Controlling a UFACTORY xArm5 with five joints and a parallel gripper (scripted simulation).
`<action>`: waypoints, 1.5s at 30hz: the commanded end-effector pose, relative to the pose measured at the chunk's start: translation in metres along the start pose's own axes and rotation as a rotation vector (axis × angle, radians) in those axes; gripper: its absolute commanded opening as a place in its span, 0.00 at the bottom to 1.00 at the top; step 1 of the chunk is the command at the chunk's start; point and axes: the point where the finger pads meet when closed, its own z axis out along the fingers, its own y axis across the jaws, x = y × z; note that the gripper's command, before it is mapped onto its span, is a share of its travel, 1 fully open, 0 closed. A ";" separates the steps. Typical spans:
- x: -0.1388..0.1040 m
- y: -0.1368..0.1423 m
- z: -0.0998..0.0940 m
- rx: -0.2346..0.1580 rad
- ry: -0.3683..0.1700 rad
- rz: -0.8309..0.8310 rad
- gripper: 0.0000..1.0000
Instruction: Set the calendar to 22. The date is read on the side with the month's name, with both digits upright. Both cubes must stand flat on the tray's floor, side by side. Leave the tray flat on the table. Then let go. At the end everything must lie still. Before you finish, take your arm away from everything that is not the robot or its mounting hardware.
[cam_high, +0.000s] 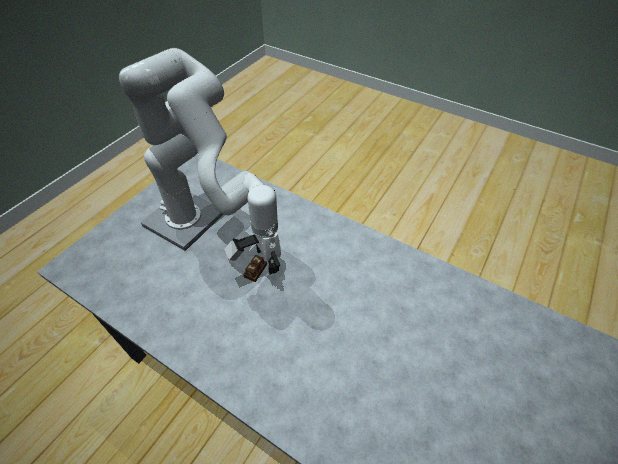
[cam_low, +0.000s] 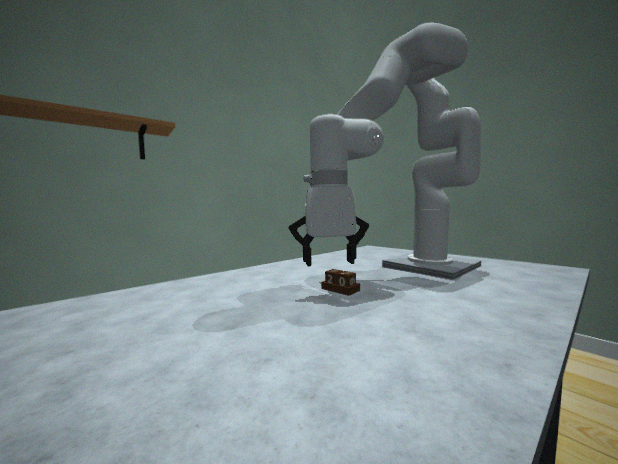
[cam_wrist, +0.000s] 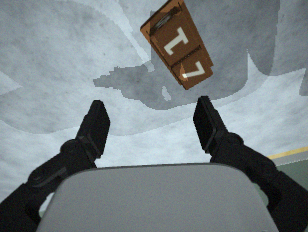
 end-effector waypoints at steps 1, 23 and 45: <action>-0.001 -0.001 -0.001 0.003 -0.002 0.000 1.00; -0.001 -0.001 -0.001 0.003 -0.002 0.000 1.00; -0.016 0.006 0.000 0.003 -0.002 0.262 1.00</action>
